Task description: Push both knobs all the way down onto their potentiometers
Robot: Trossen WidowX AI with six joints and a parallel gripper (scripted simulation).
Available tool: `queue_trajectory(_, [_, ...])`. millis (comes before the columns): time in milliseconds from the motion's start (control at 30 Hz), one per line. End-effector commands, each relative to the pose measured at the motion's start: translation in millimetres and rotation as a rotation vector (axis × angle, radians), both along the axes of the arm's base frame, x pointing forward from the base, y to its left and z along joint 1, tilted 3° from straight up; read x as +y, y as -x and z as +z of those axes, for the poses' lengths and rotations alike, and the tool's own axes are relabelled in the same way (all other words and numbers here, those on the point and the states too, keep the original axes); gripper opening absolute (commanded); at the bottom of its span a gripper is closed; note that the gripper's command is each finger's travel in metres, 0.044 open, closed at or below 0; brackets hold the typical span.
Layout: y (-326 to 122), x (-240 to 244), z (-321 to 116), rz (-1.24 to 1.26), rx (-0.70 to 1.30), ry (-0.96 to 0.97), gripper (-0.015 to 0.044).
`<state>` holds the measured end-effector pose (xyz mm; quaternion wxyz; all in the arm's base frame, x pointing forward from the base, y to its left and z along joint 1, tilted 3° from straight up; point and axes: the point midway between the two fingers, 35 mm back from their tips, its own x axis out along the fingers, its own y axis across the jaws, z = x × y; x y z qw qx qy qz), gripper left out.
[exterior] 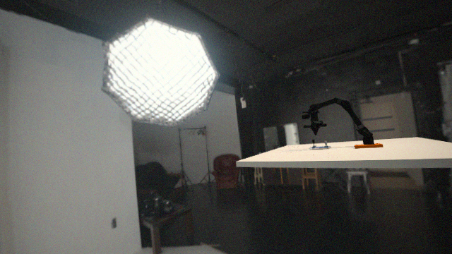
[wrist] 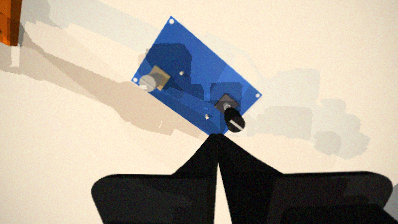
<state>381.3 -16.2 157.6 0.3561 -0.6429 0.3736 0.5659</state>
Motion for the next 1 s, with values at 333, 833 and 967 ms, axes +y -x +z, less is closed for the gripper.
queue_trajectory(333, [-12.8,2.3,5.0,0.505,0.055,0.022,0.0])
queue_trajectory(833, [-24.3,3.6,8.9,1.019,0.102,0.043,0.0])
queue_trajectory(967, [-25.3,3.8,9.2,1.07,0.106,0.044,0.0])
